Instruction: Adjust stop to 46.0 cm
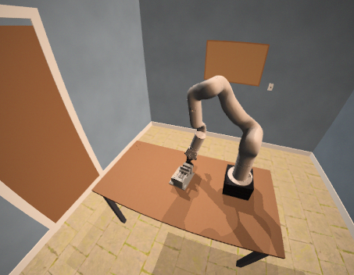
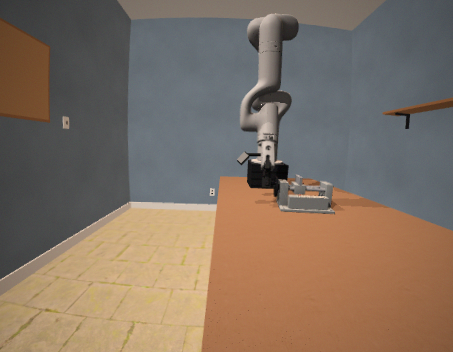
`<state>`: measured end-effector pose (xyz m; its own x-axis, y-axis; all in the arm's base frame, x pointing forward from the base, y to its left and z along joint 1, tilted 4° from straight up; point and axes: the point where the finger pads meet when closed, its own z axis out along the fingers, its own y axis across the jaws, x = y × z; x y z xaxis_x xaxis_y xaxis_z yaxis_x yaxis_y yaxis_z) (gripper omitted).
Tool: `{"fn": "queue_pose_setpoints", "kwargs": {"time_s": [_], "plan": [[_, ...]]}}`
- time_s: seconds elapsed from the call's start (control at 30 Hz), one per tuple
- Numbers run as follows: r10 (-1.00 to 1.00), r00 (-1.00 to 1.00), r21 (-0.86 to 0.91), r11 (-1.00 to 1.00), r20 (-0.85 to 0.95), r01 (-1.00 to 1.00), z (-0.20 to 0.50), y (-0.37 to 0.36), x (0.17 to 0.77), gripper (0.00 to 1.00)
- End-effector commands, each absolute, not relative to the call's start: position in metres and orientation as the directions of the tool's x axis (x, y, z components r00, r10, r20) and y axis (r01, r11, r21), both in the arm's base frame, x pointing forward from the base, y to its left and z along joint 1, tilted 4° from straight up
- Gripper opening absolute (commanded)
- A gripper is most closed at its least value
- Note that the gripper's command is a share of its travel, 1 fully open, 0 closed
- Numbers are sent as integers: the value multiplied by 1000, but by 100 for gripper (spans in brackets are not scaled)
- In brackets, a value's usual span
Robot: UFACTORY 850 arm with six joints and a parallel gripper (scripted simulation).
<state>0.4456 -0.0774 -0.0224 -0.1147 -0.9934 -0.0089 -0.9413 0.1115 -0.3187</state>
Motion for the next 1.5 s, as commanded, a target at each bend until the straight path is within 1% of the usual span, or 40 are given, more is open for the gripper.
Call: {"fn": "queue_pose_setpoints", "kwargs": {"time_s": [0.0, 0.43, 0.83, 1.47], "plan": [[-993, -115, -318, 112, -9, -941, -16, -77, 439, 6], [-993, -115, -318, 112, -9, -941, -13, -74, 416, 6], [-993, -115, -318, 112, -9, -941, -29, -72, 398, 6], [-993, -115, -318, 112, -9, -941, -56, -72, 400, 6]]}}
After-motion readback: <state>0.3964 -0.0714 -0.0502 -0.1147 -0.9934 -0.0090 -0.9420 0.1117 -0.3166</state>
